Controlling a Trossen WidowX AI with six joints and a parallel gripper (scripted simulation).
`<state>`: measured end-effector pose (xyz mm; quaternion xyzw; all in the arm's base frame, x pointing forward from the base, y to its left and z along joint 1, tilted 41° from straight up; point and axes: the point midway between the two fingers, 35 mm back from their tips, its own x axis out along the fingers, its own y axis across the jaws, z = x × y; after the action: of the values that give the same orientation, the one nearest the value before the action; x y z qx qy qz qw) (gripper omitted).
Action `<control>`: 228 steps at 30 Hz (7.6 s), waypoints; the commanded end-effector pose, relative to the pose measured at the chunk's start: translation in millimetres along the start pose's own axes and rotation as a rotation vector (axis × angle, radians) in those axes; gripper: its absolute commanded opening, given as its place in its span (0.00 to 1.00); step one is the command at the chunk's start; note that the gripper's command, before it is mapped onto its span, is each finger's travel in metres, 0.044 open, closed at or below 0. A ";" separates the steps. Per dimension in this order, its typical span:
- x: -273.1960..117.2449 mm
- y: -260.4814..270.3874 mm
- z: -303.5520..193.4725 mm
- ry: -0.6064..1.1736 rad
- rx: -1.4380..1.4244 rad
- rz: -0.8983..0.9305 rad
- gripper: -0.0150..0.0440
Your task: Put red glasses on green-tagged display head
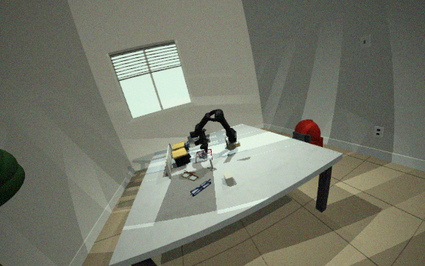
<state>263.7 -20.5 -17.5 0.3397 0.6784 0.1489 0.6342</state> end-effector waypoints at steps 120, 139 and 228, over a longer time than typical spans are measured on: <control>-64.1 0.6 6.4 -0.006 -0.011 -0.001 0.25; -97.5 29.1 -7.1 0.014 0.082 -0.101 0.25; -165.2 116.7 -202.0 -0.868 1.285 0.459 0.25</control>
<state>97.8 8.4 213.1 0.7691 0.2552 -0.2979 0.5047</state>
